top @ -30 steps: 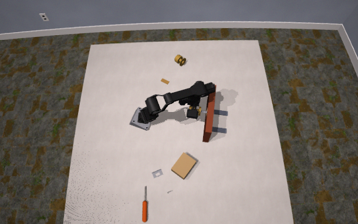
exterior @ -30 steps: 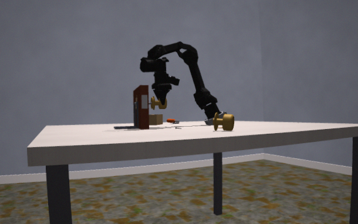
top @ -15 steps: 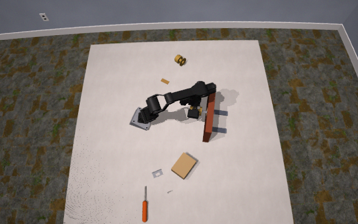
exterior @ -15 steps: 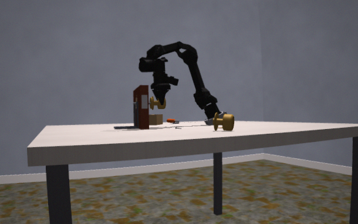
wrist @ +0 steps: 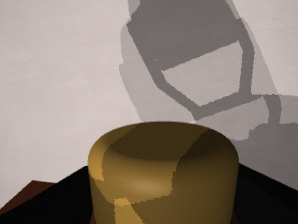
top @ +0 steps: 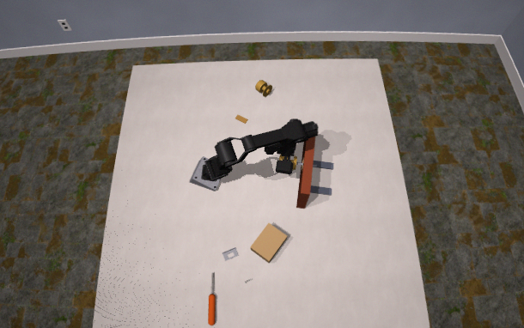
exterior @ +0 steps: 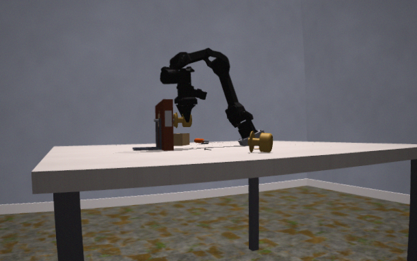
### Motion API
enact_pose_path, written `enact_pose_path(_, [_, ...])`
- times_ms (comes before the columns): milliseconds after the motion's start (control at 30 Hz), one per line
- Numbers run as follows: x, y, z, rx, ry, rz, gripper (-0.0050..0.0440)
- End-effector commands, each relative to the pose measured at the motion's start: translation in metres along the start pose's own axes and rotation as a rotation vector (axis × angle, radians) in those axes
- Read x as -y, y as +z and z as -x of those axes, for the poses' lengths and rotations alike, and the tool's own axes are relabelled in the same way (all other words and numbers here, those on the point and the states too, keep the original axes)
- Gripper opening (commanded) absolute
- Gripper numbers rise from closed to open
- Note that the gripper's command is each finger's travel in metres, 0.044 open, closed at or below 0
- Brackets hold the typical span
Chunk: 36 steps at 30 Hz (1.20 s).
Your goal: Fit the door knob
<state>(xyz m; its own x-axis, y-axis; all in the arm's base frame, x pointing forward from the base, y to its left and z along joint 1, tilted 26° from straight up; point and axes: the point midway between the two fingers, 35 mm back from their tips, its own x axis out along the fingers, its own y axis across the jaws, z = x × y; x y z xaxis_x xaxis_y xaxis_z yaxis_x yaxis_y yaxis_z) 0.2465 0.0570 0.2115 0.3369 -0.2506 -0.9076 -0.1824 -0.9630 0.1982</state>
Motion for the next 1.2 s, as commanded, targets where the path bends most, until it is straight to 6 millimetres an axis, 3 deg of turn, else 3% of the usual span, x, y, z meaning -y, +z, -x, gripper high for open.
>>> enact_pose_path(0, [0.001, -0.004, 0.003, -0.012, -0.007, 0.000, 0.0000])
enact_pose_path(1167, [0.001, -0.016, 0.004, -0.012, -0.007, 0.000, 0.0000])
